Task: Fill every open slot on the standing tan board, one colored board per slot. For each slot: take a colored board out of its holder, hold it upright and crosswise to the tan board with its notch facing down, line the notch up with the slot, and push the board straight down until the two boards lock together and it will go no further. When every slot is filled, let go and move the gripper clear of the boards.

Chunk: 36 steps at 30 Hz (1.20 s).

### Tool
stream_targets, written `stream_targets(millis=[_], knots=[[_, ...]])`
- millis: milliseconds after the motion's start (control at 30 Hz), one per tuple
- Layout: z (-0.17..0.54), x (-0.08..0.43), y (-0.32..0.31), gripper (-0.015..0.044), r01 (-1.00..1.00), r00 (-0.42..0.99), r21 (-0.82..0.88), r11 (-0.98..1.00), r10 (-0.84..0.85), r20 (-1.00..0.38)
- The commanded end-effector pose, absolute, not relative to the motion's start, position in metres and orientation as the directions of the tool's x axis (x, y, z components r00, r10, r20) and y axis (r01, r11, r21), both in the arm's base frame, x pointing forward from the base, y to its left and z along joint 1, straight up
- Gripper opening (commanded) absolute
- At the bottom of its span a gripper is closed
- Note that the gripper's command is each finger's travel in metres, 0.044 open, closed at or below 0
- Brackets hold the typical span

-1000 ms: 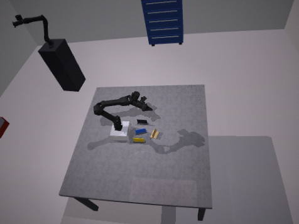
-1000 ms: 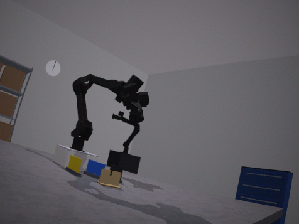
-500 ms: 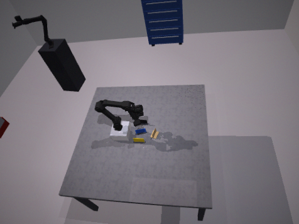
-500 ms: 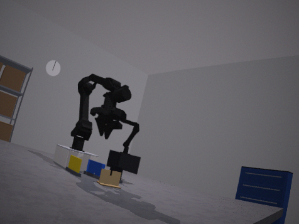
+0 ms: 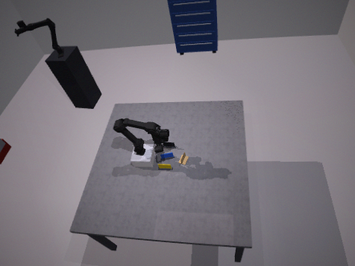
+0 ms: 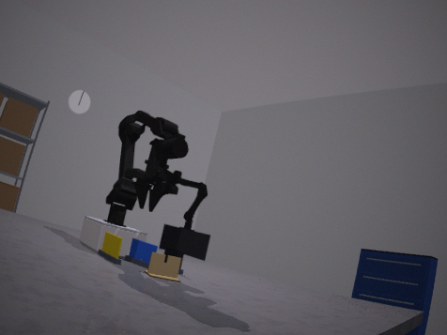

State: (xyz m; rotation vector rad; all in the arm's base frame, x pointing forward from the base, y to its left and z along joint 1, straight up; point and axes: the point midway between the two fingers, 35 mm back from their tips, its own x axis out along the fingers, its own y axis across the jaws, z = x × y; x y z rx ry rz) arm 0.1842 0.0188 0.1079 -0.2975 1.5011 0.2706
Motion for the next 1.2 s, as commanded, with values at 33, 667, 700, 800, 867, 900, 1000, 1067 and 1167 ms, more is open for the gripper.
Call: stream_targets(millis=[33, 667, 700, 800, 867, 900, 1000, 1067, 1167], knots=[[0.056, 0.184, 0.018, 0.0182, -0.351, 0.020, -0.012, 0.936, -0.006, -1.000], [0.028, 0.188, 0.017, 0.0182, -0.351, 0.020, -0.013, 0.936, -0.006, -1.000], [0.027, 0.188, 0.017, 0.0182, -0.351, 0.020, -0.013, 0.936, -0.006, -1.000], [0.023, 0.188, 0.017, 0.0182, -0.351, 0.020, -0.013, 0.936, -0.006, -1.000], [0.020, 0.188, 0.017, 0.0182, -0.351, 0.020, -0.013, 0.936, -0.006, -1.000], [0.019, 0.189, 0.017, 0.0182, -0.351, 0.020, -0.013, 0.936, -0.006, -1.000], [0.015, 0.189, 0.017, 0.0182, -0.351, 0.020, -0.013, 0.936, -0.006, -1.000], [0.013, 0.189, 0.017, 0.0182, -0.351, 0.020, -0.013, 0.936, -0.006, -1.000], [0.009, 0.189, 0.017, 0.0182, -0.351, 0.020, -0.013, 0.936, -0.006, -1.000]])
